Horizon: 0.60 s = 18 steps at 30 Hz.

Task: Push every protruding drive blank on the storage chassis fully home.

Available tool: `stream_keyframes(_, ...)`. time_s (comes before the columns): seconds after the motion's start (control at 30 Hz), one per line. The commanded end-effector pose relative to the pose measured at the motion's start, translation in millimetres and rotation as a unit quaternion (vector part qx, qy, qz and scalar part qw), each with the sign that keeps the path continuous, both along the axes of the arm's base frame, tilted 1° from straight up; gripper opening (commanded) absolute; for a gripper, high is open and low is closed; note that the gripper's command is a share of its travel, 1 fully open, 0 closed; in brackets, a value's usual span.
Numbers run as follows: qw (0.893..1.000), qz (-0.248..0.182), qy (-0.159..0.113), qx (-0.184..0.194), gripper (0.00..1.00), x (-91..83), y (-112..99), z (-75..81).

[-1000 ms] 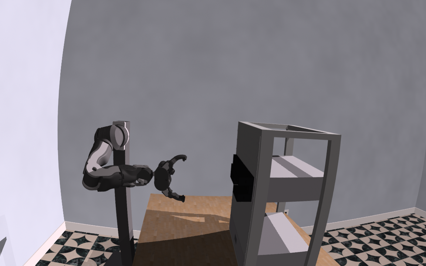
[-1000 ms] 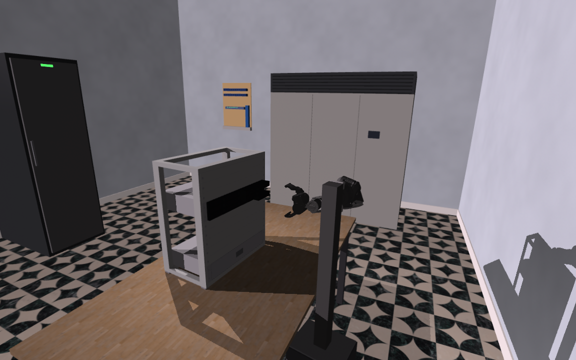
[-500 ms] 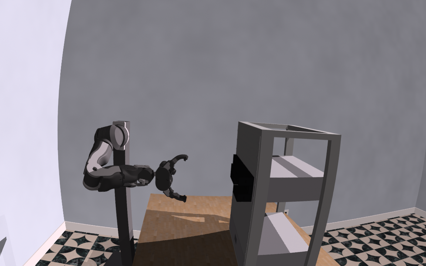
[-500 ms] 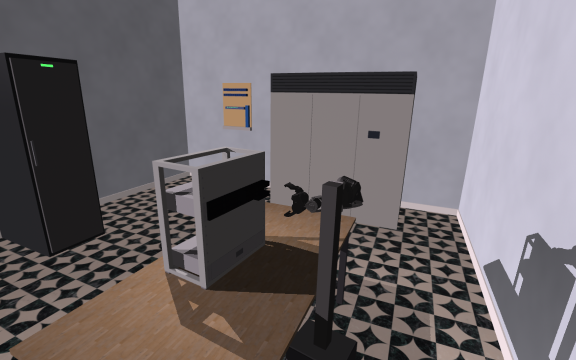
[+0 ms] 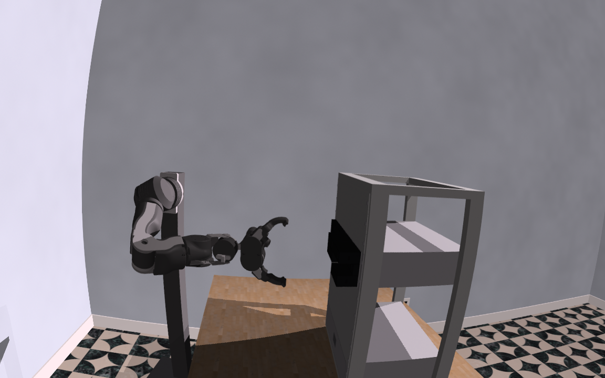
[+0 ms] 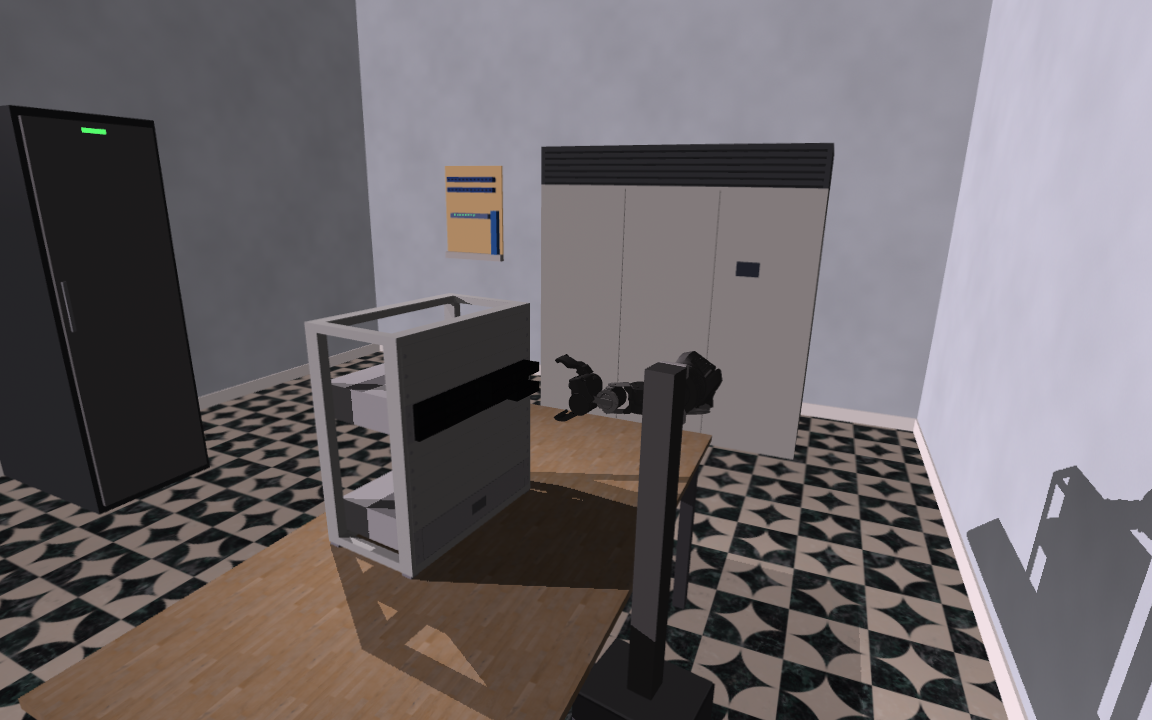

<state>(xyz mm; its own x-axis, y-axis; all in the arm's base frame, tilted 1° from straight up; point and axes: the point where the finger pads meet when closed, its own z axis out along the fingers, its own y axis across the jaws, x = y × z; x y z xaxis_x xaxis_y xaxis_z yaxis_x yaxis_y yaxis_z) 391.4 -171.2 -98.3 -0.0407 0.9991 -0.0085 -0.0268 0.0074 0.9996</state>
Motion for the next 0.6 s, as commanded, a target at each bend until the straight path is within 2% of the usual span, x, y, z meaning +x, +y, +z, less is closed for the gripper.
stream_keyframes(0.0, 1.000, 0.011, 0.010, 0.001, 1.00, 5.4, 2.2, -2.9)
stream_keyframes(0.1, 1.000, 0.012, 0.010, 0.001, 1.00, 21.9, -3.1, 0.5)
stream_keyframes(0.17, 1.000, 0.012, 0.010, 0.001, 1.00, 21.9, -3.1, 0.5)
stream_keyframes(0.37, 1.000, 0.012, 0.011, 0.001, 1.00, 49.5, -12.0, 6.2)
stream_keyframes(0.57, 1.000, 0.012, 0.011, 0.001, 1.00, 64.4, -16.8, 9.2)
